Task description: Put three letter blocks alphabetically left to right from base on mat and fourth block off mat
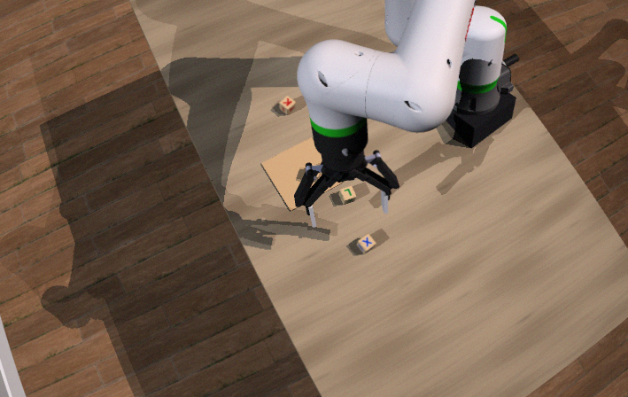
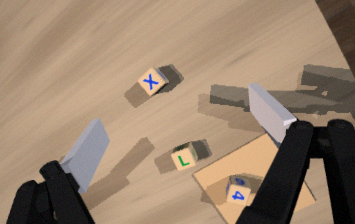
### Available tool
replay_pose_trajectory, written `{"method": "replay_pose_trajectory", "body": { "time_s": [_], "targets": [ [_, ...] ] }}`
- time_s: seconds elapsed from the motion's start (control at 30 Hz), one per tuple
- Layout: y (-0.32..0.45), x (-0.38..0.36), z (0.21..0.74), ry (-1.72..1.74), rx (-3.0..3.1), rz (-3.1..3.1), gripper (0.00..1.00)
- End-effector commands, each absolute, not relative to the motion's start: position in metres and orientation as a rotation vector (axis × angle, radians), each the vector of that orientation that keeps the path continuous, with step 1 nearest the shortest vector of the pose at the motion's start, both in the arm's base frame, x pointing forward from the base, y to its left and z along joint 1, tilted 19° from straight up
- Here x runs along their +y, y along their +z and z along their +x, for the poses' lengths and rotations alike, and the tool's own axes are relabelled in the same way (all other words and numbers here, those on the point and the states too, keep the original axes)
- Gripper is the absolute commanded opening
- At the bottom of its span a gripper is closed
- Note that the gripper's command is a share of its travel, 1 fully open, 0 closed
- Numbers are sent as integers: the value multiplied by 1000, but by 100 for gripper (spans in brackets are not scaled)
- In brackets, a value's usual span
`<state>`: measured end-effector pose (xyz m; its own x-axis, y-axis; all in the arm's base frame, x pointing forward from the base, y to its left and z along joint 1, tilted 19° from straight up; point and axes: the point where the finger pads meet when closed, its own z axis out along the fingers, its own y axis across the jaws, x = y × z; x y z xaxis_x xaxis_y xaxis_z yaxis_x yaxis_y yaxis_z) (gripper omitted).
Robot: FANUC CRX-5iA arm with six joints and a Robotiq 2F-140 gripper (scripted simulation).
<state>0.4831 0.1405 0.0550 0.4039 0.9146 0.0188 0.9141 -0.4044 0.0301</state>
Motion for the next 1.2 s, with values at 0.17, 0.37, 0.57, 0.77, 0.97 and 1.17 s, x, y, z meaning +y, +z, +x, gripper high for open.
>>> {"method": "replay_pose_trajectory", "body": {
  "time_s": [0.17,0.37,0.57,0.77,0.97,1.17],
  "targets": [
    [7,166,462,73,2055,2350,100],
    [-3,170,456,75,2123,2287,100],
    [-3,170,456,75,2124,2286,100],
    [-3,170,456,75,2124,2286,100],
    [-3,170,456,75,2124,2286,100],
    [-3,170,456,75,2124,2286,100]
  ]
}}
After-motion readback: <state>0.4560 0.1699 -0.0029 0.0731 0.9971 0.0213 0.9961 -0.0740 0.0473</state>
